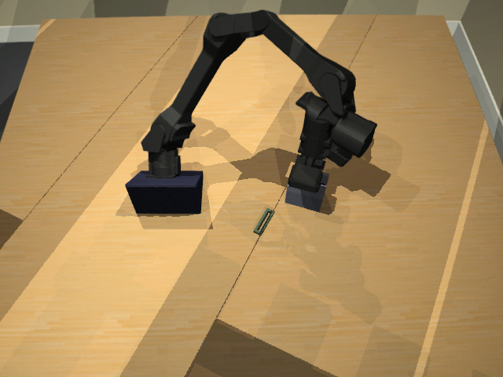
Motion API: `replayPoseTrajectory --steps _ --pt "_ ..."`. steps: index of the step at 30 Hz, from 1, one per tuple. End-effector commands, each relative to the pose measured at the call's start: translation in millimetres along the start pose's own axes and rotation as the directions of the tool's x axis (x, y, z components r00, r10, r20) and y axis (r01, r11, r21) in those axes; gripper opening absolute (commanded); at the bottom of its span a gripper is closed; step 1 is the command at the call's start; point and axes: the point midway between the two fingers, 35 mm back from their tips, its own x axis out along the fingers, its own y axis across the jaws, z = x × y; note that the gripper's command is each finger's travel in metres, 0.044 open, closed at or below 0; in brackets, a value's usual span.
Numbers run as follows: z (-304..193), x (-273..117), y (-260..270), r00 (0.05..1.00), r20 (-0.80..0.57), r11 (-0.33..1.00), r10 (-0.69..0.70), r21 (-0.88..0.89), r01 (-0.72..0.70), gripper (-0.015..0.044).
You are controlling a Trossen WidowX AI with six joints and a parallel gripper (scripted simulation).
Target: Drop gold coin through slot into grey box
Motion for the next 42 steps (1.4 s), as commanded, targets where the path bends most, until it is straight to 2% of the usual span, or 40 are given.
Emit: replayPoseTrajectory --steps 1,42 --pt "-0.8 -0.2 -1.0 1.000 0.000 1.000 0.000 0.000 0.000 0.0000" --pt "1.3 6.0 5.5 1.000 0.000 1.000 -0.002 0.008 0.002 0.0000"
